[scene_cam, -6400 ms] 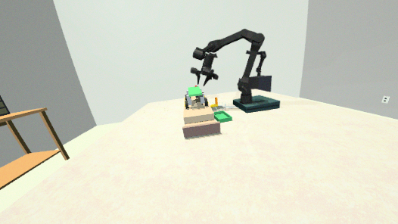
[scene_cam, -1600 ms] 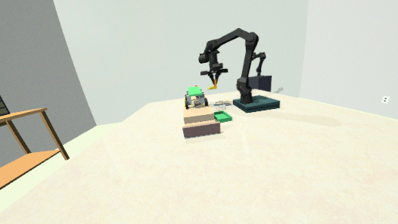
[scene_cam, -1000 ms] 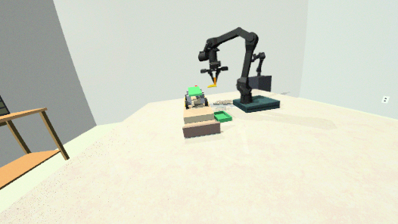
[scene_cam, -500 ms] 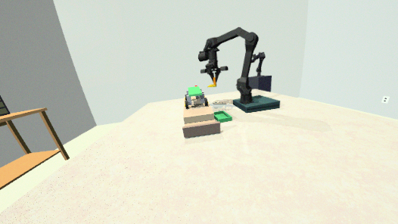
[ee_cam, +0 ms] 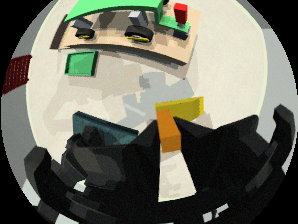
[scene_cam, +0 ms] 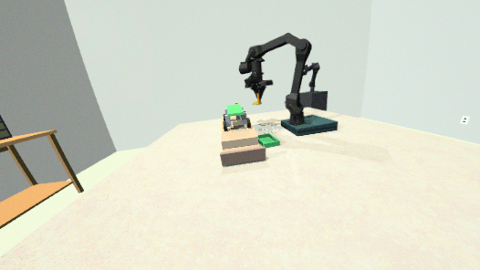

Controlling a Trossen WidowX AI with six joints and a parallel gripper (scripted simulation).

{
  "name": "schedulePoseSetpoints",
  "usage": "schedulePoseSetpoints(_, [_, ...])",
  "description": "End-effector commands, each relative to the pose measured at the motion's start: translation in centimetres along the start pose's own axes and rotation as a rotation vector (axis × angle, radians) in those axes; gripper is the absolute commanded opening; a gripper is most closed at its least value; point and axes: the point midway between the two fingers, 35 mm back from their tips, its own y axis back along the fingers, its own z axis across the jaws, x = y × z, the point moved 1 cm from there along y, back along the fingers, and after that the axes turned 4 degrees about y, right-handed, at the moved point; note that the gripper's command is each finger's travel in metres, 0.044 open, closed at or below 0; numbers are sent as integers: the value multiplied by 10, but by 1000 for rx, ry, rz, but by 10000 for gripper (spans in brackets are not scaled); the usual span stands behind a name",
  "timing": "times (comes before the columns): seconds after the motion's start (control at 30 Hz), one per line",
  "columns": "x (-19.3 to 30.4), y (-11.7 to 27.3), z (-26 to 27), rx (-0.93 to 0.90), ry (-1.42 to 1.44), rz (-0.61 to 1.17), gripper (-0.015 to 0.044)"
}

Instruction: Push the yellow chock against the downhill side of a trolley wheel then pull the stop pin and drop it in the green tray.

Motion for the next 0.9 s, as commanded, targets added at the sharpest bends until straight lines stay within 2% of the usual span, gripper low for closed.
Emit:
schedulePoseSetpoints(0.0, [0, 0, 0, -4, -160, -1, 0])
schedulePoseSetpoints(0.33, [0, 0, 0, -5, -480, 0, 0])
schedulePoseSetpoints(0.87, [-19, -1, 17, -7, -486, -2, 0])
